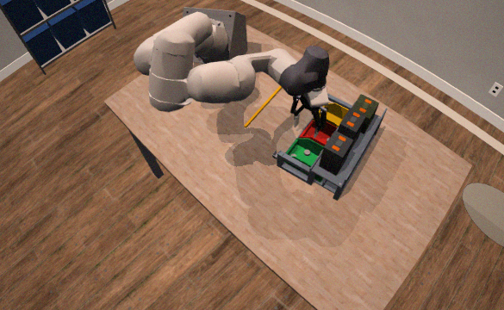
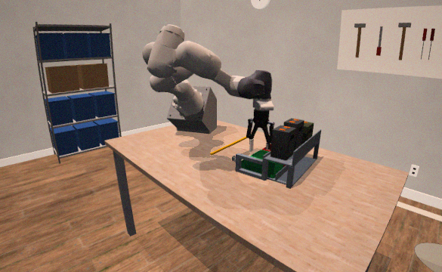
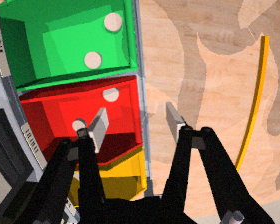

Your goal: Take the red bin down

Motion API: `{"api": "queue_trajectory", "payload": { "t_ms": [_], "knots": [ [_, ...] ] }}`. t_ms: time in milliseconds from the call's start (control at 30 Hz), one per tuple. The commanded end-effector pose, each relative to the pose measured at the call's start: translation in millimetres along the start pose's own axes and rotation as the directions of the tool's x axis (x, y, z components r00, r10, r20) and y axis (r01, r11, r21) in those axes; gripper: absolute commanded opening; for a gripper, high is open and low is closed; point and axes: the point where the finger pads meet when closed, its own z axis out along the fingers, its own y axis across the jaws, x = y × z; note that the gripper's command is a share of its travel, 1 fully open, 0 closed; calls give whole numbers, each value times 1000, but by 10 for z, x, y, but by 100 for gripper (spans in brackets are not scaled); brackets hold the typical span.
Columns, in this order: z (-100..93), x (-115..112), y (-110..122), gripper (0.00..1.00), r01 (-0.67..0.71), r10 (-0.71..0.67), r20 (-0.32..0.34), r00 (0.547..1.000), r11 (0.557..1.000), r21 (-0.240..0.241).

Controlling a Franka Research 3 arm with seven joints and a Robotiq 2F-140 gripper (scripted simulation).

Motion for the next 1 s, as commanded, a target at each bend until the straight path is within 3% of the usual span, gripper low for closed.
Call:
{"api": "queue_trajectory", "payload": {
  "t_ms": [0, 967],
  "knots": [
    [-13, -3, -18, 57, -7, 7, 3, 1000, 1000, 2],
    [-28, -1, -21, 57, -7, 7, 3, 1000, 1000, 2]
  ]
}}
